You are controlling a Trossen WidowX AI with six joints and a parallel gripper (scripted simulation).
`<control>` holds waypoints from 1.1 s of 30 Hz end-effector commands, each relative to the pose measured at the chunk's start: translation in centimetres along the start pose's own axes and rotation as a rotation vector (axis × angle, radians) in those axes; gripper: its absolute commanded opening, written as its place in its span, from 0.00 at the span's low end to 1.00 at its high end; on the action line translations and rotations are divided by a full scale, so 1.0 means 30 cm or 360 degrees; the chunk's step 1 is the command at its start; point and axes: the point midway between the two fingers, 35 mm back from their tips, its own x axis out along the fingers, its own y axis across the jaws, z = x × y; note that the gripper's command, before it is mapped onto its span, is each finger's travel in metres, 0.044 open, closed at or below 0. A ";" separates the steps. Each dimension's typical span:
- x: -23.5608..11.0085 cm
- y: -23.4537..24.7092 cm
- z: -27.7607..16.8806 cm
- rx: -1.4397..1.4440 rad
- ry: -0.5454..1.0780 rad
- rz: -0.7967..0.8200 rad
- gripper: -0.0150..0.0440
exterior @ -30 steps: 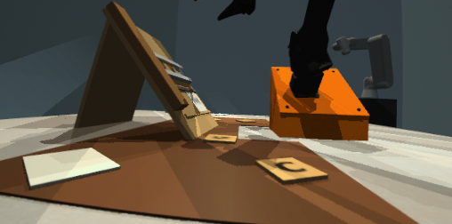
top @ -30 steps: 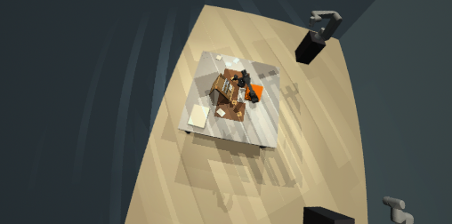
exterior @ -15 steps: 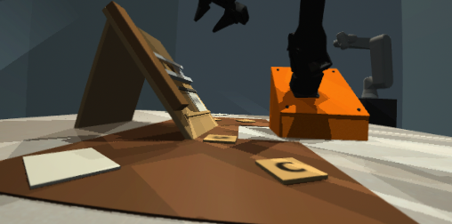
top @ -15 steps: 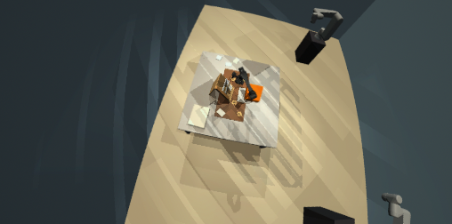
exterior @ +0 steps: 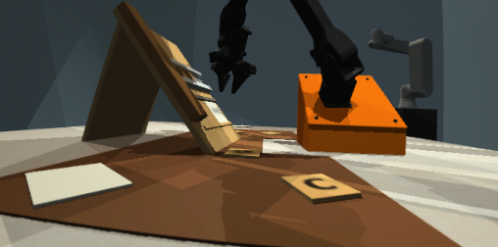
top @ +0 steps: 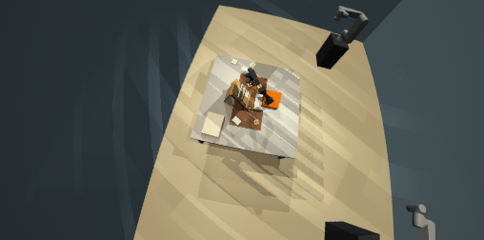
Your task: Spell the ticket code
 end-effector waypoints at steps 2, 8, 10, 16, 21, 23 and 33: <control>0.231 -0.034 -0.158 0.0273 0.0179 0.0168 0.83; 0.267 -0.047 -0.189 0.0313 0.0208 0.0191 0.83; 0.267 -0.050 -0.190 0.0313 0.0208 0.0191 0.83; 0.273 -0.049 -0.191 0.0313 0.0208 0.0191 0.83; 0.370 -0.038 -0.202 0.0313 0.0206 0.0193 0.83; 0.377 -0.038 -0.204 0.0313 0.0206 0.0193 0.83; 0.377 -0.041 -0.205 0.0313 0.0206 0.0193 0.83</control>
